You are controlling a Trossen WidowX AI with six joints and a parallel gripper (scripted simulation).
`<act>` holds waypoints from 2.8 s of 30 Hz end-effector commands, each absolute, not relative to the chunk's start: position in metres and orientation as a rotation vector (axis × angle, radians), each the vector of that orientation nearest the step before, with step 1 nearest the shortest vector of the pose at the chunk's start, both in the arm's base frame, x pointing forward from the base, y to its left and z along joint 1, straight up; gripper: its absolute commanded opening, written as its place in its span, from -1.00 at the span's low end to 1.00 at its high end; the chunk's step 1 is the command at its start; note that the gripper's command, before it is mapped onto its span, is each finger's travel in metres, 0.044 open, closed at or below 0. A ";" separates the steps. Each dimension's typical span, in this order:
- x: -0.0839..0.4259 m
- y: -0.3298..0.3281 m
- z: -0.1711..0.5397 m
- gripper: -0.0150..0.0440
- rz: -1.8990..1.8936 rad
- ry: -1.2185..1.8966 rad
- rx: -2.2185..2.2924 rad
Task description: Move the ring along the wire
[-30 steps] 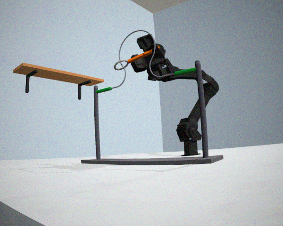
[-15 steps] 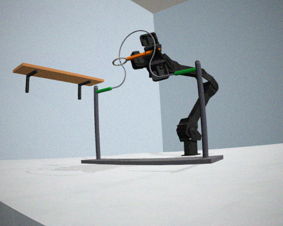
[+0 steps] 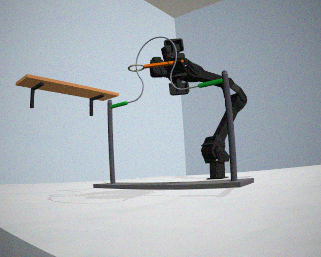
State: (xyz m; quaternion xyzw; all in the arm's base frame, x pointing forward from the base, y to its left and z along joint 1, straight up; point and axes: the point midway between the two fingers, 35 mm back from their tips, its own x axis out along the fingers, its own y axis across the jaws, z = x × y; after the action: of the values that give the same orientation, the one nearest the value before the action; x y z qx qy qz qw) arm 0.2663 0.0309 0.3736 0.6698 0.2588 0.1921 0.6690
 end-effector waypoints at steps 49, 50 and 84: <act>0.267 0.023 0.351 -1.00 0.203 0.611 0.818; 0.267 0.023 0.351 -1.00 0.198 0.611 0.804; 0.268 0.009 0.340 -1.00 0.054 0.597 0.360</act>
State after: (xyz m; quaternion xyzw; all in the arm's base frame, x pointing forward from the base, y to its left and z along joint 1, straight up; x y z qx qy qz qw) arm 0.2682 0.0106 0.3400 0.1951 0.2933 0.0320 0.9353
